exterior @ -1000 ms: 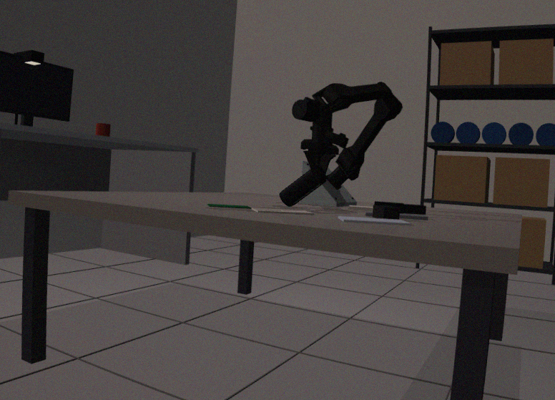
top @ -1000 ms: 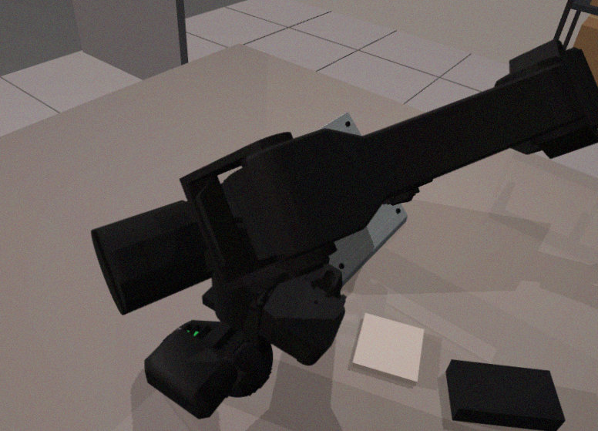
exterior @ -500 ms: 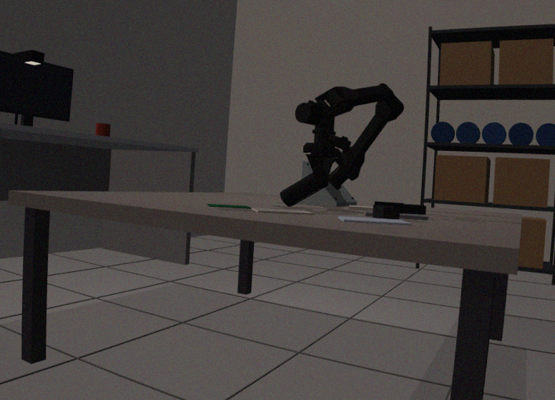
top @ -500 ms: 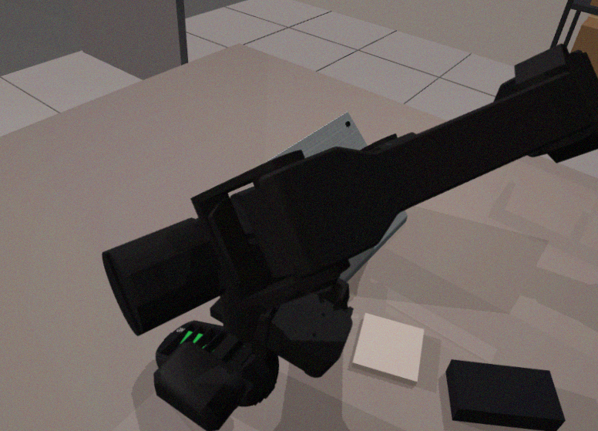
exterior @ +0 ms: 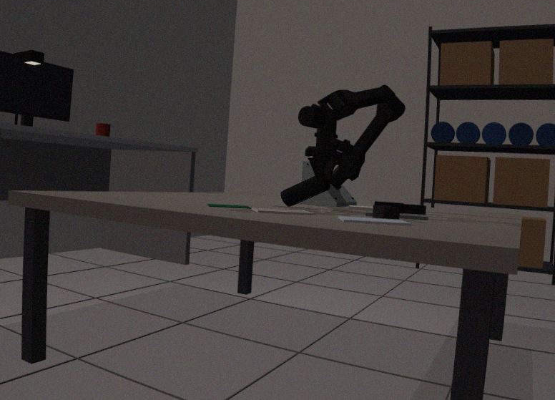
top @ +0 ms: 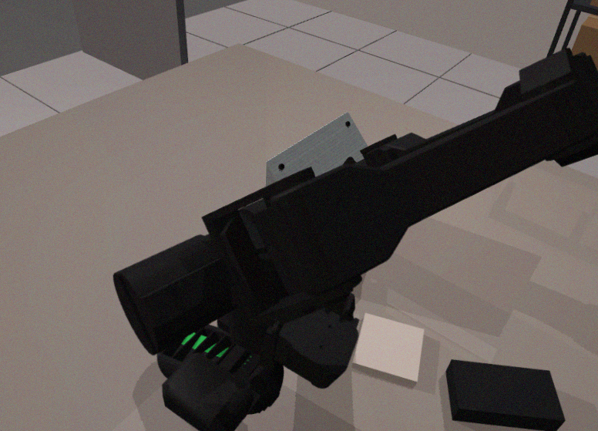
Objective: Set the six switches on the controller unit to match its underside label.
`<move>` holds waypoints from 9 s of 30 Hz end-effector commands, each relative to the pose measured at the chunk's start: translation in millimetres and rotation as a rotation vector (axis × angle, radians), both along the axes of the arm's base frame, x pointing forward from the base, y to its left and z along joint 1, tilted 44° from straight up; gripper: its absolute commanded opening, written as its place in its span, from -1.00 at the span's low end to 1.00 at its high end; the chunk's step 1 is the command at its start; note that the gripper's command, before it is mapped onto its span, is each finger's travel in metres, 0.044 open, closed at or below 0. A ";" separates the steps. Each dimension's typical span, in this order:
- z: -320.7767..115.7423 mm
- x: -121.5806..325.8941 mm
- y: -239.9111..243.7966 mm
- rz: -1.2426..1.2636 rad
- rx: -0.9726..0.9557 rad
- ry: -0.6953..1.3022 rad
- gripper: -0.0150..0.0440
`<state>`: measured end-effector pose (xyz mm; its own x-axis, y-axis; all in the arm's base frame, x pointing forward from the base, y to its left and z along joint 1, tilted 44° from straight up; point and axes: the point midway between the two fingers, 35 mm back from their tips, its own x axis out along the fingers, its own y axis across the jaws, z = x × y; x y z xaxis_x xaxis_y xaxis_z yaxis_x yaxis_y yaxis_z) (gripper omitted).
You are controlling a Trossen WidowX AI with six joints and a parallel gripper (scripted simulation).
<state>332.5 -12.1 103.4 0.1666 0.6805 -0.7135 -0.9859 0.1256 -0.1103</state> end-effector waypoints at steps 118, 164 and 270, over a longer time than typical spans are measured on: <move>-9.0 -8.6 -45.4 0.000 0.000 0.012 1.00; 1.2 -11.7 -54.0 -0.005 0.006 0.015 0.49; -5.7 -32.9 -38.7 -0.002 0.008 0.079 0.38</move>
